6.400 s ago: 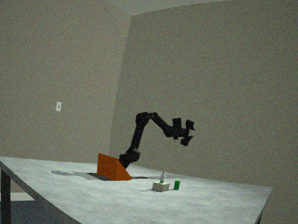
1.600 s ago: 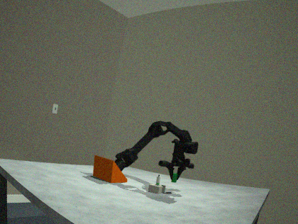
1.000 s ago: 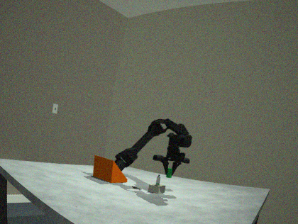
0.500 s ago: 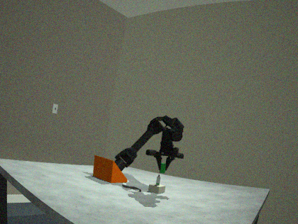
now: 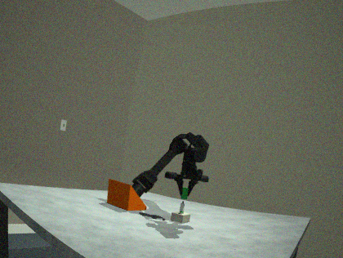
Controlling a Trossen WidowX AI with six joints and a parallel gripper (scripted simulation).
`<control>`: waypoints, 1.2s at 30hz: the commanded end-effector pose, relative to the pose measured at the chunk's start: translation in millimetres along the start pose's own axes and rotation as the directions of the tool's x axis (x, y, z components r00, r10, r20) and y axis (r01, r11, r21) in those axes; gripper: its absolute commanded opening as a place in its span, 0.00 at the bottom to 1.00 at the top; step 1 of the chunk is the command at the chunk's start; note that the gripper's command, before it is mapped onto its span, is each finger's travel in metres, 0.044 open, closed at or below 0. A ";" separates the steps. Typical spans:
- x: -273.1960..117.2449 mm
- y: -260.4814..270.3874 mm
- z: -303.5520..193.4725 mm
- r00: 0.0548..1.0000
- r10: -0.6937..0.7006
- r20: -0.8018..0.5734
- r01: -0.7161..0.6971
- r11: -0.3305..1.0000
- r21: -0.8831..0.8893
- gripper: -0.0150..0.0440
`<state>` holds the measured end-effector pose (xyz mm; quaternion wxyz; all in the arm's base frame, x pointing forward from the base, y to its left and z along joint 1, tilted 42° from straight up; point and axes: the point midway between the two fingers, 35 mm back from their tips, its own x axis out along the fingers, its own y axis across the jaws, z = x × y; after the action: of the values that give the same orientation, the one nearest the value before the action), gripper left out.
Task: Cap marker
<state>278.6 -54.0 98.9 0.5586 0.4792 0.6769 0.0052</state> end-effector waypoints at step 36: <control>53.0 -0.7 -0.7 1.000 0.000 -0.002 0.000 1.000 0.001 0.25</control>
<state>282.0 -20.8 59.7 0.5592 0.4768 0.6782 0.0050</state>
